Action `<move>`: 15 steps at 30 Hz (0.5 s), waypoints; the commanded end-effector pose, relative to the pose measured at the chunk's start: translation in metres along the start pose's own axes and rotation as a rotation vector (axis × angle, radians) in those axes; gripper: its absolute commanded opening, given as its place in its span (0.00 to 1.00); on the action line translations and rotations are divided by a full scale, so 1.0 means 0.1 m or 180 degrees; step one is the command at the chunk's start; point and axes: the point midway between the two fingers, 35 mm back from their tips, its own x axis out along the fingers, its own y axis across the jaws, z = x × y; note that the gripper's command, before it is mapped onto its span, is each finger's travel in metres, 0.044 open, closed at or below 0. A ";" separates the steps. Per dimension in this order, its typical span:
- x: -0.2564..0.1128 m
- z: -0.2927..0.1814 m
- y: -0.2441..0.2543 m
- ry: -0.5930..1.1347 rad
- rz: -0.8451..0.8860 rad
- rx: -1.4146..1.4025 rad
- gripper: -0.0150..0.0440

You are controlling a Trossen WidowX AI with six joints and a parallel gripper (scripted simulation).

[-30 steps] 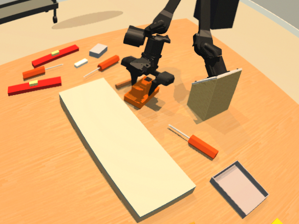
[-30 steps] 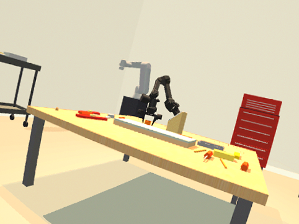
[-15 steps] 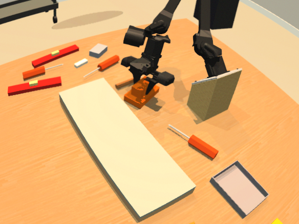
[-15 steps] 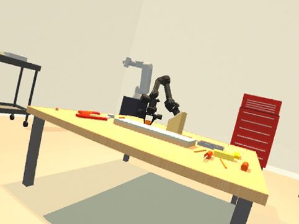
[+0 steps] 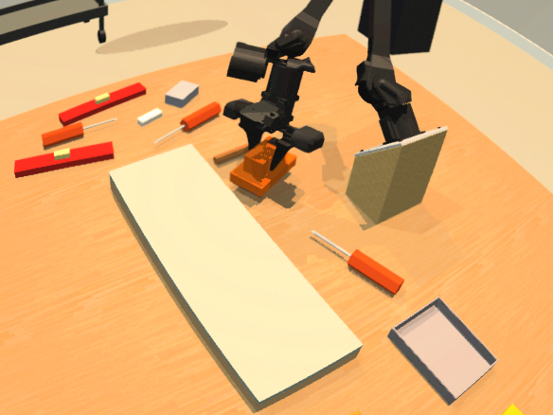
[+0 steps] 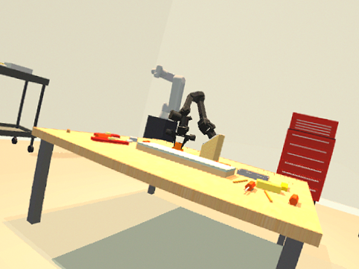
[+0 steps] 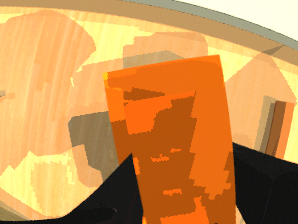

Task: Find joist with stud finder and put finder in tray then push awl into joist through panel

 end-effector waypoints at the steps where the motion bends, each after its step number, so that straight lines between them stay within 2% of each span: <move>1: -0.15 0.08 -0.02 -0.0026 -0.0011 0.0014 0.25; 15: -0.73 0.20 -0.01 -0.0025 -0.0030 0.0006 0.25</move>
